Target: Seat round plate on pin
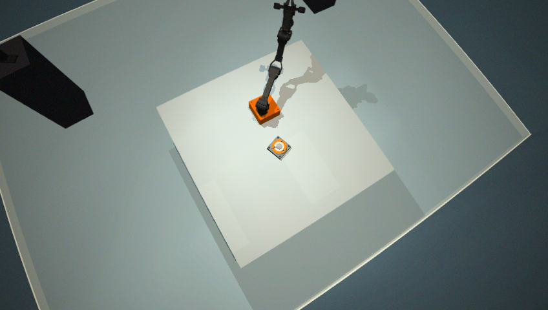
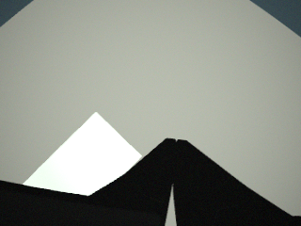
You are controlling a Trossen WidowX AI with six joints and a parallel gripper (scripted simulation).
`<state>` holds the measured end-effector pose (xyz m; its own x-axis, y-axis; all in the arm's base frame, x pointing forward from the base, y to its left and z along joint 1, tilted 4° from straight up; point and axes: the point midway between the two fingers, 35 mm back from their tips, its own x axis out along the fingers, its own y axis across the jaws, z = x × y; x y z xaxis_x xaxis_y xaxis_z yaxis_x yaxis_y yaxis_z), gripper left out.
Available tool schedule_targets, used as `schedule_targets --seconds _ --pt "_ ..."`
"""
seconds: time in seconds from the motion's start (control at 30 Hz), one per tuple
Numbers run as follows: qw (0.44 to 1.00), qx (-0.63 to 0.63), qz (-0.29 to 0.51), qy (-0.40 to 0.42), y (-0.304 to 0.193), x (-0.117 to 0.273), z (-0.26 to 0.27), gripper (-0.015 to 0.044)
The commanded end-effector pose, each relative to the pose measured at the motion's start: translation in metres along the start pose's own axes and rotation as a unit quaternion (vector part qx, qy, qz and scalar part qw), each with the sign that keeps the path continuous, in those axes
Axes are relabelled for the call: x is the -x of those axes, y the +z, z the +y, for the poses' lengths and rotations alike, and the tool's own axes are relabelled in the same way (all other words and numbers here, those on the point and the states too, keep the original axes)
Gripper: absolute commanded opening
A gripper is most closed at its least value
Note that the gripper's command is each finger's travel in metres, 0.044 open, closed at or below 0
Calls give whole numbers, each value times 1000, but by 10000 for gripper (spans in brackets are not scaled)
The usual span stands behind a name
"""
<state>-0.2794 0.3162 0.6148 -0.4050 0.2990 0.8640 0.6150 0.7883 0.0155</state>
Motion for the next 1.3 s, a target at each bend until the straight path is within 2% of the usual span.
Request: schedule_targets --seconds 0.0,0.33,0.6,0.83,0.9,0.93,1.1,1.17,1.27 --pt "996 9 82 -17 -72 -2 -22 0" --pt "970 18 238 -44 -204 21 -61 0" --pt "928 16 367 -58 -310 66 -80 0" --pt "869 23 492 -52 -401 131 -91 0" --pt "861 -7 506 -52 -412 141 -89 0" --pt "845 -38 530 -52 -428 158 -85 0" --pt "792 -36 609 -41 -480 216 -81 0" --pt "785 -29 618 -34 -491 227 -80 0" --pt "747 -22 664 -17 -521 273 -74 0"
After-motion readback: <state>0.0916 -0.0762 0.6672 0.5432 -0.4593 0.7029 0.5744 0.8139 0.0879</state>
